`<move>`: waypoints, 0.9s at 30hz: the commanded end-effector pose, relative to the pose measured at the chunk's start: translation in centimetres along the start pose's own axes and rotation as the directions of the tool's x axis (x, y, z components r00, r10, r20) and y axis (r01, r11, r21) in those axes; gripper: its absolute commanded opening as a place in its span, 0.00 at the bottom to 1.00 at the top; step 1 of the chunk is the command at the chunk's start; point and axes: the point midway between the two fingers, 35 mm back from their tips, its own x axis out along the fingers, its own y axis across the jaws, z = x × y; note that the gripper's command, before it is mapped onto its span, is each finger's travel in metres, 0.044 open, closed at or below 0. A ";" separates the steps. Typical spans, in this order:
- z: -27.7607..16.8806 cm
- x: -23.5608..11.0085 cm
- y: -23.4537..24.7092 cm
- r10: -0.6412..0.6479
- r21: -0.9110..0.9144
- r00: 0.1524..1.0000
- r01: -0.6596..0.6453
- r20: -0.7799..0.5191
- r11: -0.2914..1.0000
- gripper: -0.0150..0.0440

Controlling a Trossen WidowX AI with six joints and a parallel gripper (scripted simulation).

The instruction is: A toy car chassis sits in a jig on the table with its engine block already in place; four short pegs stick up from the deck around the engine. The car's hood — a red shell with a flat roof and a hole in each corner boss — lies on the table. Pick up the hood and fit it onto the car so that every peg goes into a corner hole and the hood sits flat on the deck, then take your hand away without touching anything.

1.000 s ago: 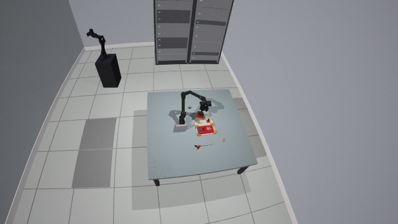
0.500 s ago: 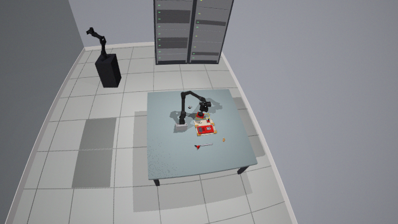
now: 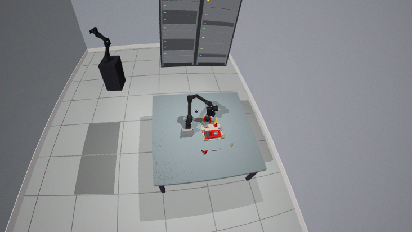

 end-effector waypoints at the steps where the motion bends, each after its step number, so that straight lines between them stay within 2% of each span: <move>1: -0.1 0.2 0.0 0.003 0.004 1.000 -0.003 -0.002 1.000 1.00; 27: -0.1 1.5 0.0 0.003 0.004 1.000 -0.003 -0.002 1.000 1.00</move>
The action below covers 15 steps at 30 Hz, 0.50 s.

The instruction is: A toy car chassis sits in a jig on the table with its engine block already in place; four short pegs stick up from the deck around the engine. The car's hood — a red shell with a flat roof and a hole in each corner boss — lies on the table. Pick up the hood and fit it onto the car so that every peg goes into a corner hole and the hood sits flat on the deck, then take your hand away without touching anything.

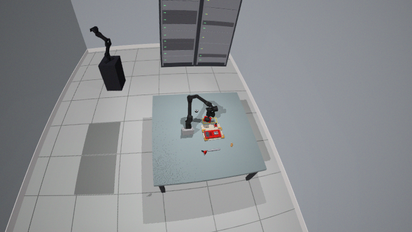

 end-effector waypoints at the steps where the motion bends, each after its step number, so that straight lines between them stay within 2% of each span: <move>1: -0.1 0.3 0.0 0.001 0.005 1.000 -0.001 -0.003 1.000 1.00; 10: -0.1 0.7 0.0 0.002 0.005 1.000 -0.002 -0.004 1.000 1.00; 14: 0.0 0.5 0.0 0.001 0.000 1.000 -0.001 0.000 1.000 0.82; 15: 0.0 0.5 0.0 0.001 0.000 1.000 -0.001 0.000 1.000 0.81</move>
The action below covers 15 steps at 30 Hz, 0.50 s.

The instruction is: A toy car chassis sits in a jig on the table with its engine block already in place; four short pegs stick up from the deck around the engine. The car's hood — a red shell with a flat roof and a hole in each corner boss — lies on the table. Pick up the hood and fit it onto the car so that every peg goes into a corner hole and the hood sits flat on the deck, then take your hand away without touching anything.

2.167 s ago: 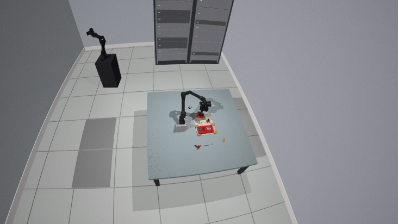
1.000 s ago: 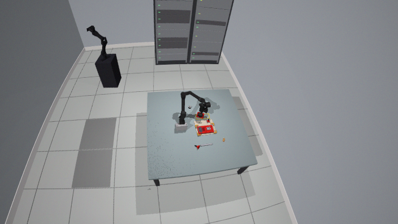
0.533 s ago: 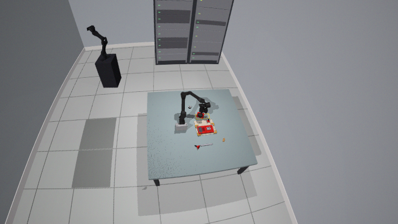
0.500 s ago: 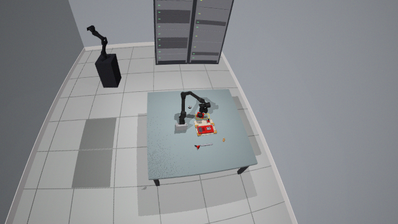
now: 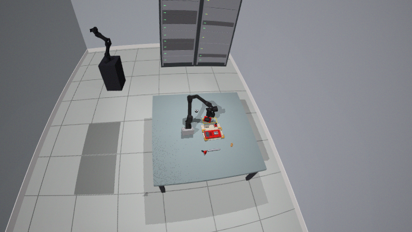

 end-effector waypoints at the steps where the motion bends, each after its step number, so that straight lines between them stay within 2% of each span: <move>1: 0.0 0.0 0.0 0.000 -0.001 1.000 0.000 0.000 1.000 0.80; 8: 0.0 0.0 0.0 0.000 -0.001 1.000 0.000 0.000 1.000 0.72; 15: 0.0 -1.0 0.0 -0.001 0.002 1.000 0.001 0.000 1.000 0.41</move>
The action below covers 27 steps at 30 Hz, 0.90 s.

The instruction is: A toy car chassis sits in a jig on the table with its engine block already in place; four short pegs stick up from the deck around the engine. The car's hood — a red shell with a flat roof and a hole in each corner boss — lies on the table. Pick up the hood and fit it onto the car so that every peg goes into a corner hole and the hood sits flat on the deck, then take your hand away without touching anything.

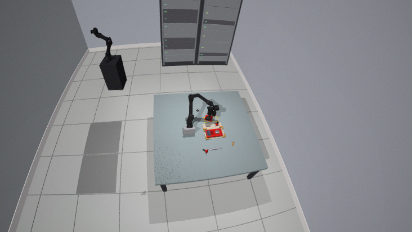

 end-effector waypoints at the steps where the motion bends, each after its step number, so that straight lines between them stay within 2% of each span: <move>1: 0.1 -0.9 0.1 0.003 -0.005 1.000 -0.003 0.005 1.000 0.36; 4: 0.1 -2.1 0.1 0.002 -0.005 1.000 -0.002 0.005 1.000 0.25; 18: 0.1 -7.9 0.0 0.000 -0.005 1.000 0.001 0.005 1.000 0.25; 27: 0.1 -9.4 0.0 -0.001 -0.004 1.000 0.001 0.005 1.000 0.25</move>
